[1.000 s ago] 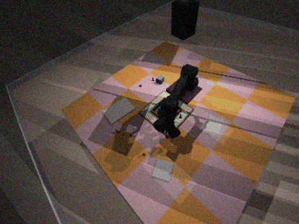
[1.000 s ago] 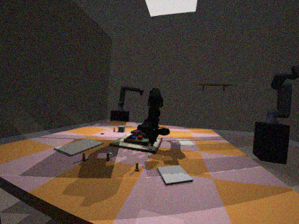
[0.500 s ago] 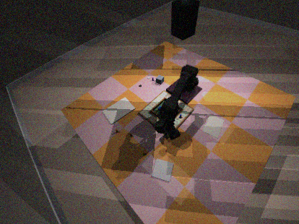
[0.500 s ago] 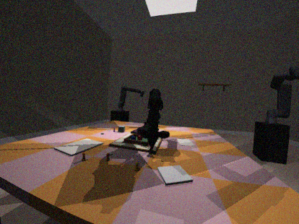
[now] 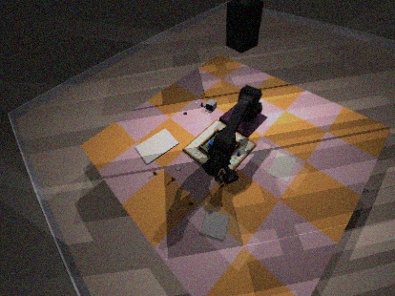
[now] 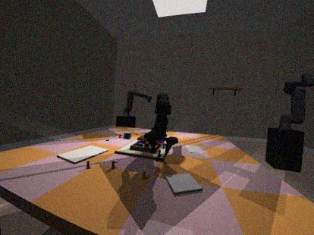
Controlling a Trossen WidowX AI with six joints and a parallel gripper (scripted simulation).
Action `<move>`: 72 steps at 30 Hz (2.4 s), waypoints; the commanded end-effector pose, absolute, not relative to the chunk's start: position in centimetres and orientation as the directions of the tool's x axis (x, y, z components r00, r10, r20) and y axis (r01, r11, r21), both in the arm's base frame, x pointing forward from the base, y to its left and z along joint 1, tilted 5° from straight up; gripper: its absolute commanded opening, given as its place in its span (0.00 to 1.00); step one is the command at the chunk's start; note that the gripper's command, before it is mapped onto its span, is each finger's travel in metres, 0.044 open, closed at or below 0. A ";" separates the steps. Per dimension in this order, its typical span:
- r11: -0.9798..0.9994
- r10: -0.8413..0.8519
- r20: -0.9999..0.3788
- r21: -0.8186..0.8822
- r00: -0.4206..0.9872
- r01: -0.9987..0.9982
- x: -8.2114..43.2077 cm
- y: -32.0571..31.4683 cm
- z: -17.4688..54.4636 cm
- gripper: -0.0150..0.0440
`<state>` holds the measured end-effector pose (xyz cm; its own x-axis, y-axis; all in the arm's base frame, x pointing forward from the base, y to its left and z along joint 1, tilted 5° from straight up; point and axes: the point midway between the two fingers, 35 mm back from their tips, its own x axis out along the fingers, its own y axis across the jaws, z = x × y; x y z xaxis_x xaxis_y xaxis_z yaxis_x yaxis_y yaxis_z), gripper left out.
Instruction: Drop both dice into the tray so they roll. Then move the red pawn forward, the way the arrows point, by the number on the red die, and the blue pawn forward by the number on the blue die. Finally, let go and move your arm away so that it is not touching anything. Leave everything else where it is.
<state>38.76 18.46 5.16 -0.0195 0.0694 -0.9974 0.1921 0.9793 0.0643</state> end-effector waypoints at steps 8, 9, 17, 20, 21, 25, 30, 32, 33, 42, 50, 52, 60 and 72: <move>0.979 0.072 -0.997 0.067 -0.019 0.194 38.7 18.1 9.8 0.96; 0.981 0.072 -0.997 0.067 -0.019 0.182 38.3 18.1 9.9 0.91; 0.997 0.071 -0.997 0.071 -0.026 -0.017 31.2 16.6 10.8 0.59; 0.993 0.070 -0.997 0.073 -0.028 -0.097 28.3 15.8 10.6 0.59; 0.990 0.070 -0.997 0.073 -0.029 -0.121 27.3 15.5 10.4 0.59; 0.985 0.069 -0.997 0.073 -0.031 -0.156 25.8 15.0 10.2 0.59; 0.985 0.070 -0.997 0.074 -0.031 -0.156 25.6 15.4 9.7 0.59; 0.985 0.070 -0.997 0.074 -0.031 -0.156 25.6 15.4 8.8 0.59; 0.985 0.070 -0.997 0.074 -0.031 -0.156 25.6 15.4 8.7 0.59; 0.985 0.070 -0.997 0.074 -0.031 -0.156 25.6 15.5 7.7 0.59; 0.985 0.070 -0.997 0.074 -0.031 -0.156 25.6 15.6 6.4 0.59; 0.985 0.070 -0.997 0.074 -0.031 -0.156 25.5 15.6 6.1 0.59; 0.985 0.070 -0.997 0.074 -0.031 -0.156 25.4 15.7 4.8 0.59; 0.985 0.070 -0.997 0.074 -0.031 -0.156 25.4 15.7 4.6 0.33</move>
<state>25.49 15.62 4.68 -0.0278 0.0668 -0.9974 -0.1626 0.9842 0.0704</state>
